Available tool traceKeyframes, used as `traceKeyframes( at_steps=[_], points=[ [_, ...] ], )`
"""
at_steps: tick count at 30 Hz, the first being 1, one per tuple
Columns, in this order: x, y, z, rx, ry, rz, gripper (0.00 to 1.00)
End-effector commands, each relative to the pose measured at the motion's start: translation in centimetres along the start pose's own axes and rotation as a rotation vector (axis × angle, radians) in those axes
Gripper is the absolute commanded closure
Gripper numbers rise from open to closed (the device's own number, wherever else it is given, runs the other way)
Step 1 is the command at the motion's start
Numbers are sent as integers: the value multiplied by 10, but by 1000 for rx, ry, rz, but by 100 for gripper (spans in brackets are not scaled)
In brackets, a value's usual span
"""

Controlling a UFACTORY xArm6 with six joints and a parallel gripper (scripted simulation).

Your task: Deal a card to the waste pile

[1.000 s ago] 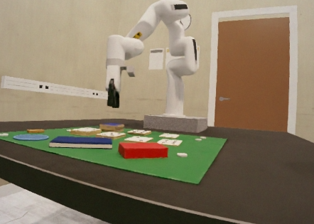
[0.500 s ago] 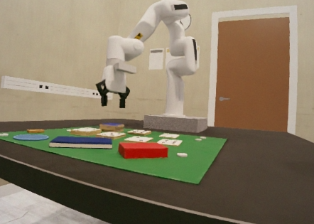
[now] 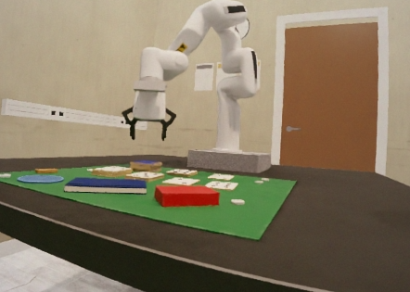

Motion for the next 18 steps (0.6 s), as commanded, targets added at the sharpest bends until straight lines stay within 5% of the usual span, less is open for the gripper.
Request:
traceKeyframes(
  at_steps=[1,5,6,18],
  points=[
    [1,-2,-1,-79,21,266,0],
    [1,-2,-1,-117,30,398,0],
    [1,-2,-1,-117,30,398,13],
    [1,-1,4,-117,30,399,13]
  ],
)
Point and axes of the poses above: the point where the finger pads meet when closed, its own z axis out along the fingers, its own x axis across the jaws, y = z × x, the point moved 1 cm from there along -z, back along the fingers, and after that the axes turned 8 degrees about -z, right-handed, at the moved point
